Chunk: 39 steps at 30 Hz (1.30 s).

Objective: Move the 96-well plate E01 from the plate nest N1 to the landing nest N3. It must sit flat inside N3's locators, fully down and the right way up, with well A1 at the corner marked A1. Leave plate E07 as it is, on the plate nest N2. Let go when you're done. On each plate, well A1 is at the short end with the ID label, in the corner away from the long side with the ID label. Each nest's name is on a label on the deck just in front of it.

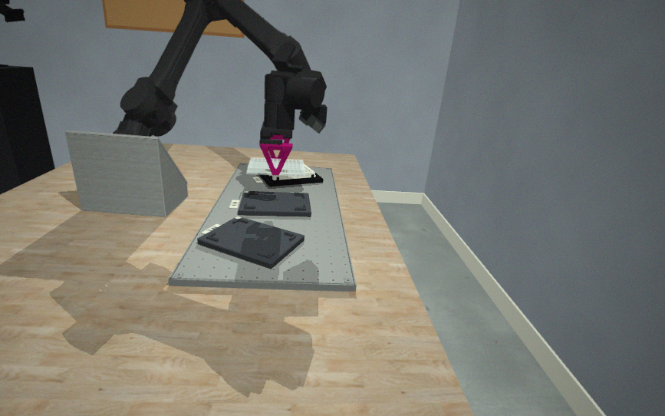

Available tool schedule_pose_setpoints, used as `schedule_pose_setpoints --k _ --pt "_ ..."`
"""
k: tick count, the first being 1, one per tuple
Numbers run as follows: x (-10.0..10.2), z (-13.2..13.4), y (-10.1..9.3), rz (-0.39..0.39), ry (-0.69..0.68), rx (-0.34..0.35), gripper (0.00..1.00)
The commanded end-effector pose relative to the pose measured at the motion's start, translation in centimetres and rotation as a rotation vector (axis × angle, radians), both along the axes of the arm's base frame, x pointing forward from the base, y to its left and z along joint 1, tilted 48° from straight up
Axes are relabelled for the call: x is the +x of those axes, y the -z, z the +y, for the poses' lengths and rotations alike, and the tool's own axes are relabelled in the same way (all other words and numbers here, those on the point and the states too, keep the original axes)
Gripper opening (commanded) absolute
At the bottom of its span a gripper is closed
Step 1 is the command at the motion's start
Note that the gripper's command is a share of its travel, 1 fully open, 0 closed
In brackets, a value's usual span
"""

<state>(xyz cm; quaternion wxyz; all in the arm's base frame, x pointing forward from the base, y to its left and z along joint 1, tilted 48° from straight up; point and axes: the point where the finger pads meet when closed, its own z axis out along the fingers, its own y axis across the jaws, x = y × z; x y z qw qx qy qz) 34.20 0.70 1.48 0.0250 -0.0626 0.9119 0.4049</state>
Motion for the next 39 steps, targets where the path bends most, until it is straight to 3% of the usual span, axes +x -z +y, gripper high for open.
schedule_pose_setpoints --k 1,24,27,29,39 --pt "0.7 -1.6 -0.1 -0.021 0.032 -0.007 0.0" --pt "0.7 -1.6 -0.1 -0.023 0.032 -0.008 0.0" --pt "0.2 -0.8 0.7 0.001 0.038 0.0 0.0" --pt "0.8 0.2 0.7 -0.013 0.009 -0.004 0.0" --pt "0.6 1.4 1.6 -0.005 0.009 -0.001 0.0"
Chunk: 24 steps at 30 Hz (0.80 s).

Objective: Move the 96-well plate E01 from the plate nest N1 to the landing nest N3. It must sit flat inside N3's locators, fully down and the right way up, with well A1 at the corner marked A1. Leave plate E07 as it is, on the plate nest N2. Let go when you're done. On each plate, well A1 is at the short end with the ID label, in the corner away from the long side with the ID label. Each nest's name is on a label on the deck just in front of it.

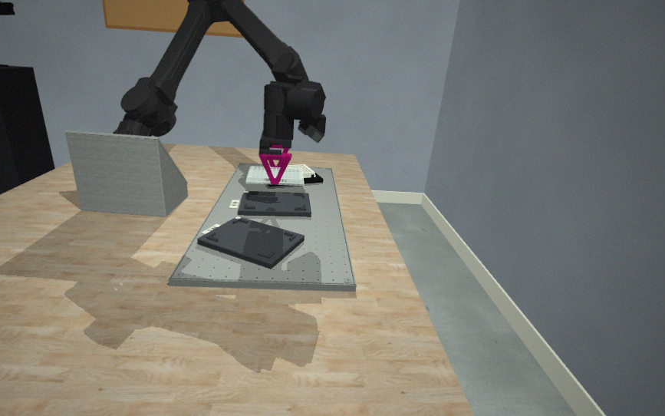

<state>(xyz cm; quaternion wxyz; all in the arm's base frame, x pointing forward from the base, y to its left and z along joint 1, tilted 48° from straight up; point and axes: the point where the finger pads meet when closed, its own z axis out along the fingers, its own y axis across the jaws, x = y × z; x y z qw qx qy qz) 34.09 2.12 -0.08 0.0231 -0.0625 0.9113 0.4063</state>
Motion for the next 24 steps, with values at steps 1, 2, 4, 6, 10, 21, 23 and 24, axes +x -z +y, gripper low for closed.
schedule_pose_setpoints --k 1,2,4,6,10,21,23,24 --pt "0.9 -0.5 -0.5 -0.029 0.028 -0.011 0.0" --pt "0.7 0.2 -0.2 -0.023 0.014 -0.008 0.0" --pt "0.9 0.5 0.3 -0.017 0.011 -0.006 0.0" --pt "0.5 0.9 0.8 -0.003 0.011 -0.002 0.0" --pt "1.0 1.2 0.9 -0.018 0.011 -0.006 0.0" --pt "0.4 2.5 2.2 -0.001 0.01 -0.002 0.0" --pt "0.4 2.8 2.5 -0.001 0.01 -0.002 0.0" --pt "0.4 2.9 2.6 -0.001 0.01 -0.001 0.0"
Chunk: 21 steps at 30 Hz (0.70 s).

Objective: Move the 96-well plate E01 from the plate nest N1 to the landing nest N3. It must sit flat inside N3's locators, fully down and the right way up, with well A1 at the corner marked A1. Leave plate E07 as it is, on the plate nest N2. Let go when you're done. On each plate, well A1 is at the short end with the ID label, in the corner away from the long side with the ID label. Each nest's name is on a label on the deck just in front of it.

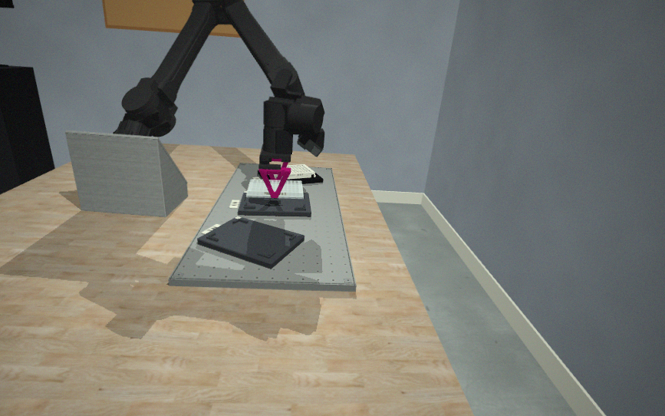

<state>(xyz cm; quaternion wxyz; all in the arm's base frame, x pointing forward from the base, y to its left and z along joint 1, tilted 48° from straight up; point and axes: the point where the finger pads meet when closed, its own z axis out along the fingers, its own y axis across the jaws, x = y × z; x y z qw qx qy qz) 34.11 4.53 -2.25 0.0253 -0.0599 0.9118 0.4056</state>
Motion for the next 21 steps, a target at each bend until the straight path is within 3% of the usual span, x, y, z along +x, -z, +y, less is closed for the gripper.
schedule_pose_setpoints --k 1,6,8,21 --pt "0.7 0.6 0.4 -0.007 0.004 -0.002 0.0" --pt "0.4 1.3 1.0 -0.002 0.003 -0.001 0.0" --pt "1.6 0.4 0.6 -0.025 0.022 -0.007 0.0" --pt "1.3 0.5 0.3 -0.027 0.013 -0.007 0.0"
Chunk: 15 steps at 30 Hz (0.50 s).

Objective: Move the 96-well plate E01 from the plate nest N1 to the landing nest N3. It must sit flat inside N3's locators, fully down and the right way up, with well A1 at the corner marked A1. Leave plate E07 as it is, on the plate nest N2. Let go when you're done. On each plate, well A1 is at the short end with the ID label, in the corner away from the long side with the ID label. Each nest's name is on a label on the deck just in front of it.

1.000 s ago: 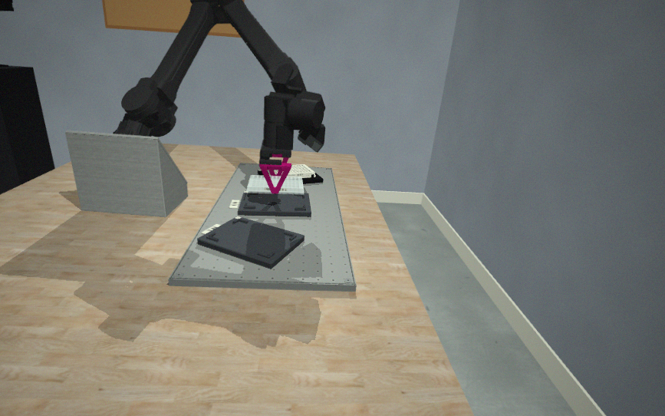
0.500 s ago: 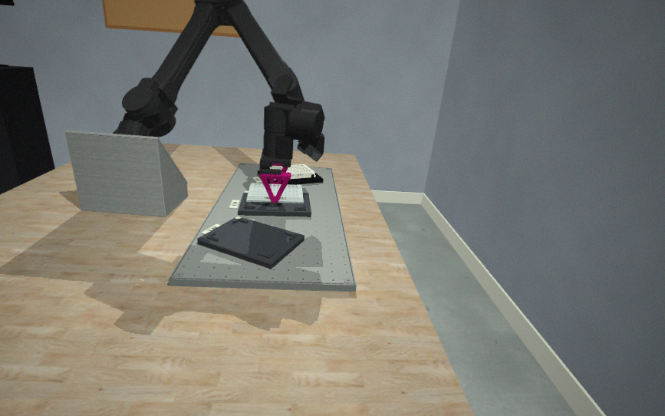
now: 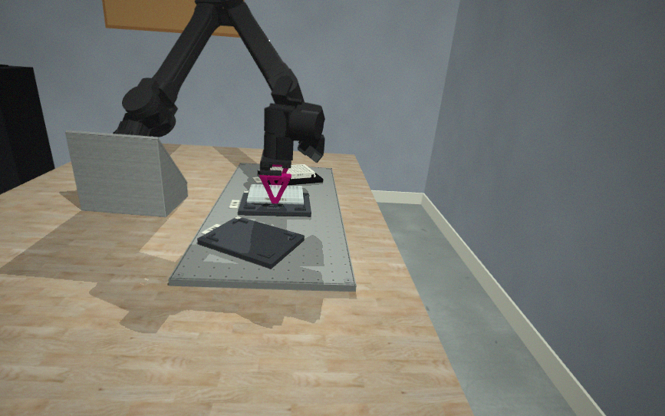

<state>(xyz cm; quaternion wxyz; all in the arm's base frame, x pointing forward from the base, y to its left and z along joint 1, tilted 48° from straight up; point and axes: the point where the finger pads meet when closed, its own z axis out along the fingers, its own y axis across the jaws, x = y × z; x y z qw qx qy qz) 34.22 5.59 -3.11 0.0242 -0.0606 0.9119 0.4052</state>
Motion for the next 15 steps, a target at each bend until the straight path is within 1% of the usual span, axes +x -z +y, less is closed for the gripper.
schedule_pose_setpoints --k 1,6,7,15 --pt "1.24 -0.59 -0.56 -0.028 0.016 -0.006 0.0" --pt "1.23 -0.59 -0.57 -0.028 0.016 -0.006 0.0" --pt "1.52 -0.8 -0.84 -0.041 0.028 -0.009 0.0" --pt "0.91 -0.01 -0.53 -0.03 0.011 -0.006 0.0"
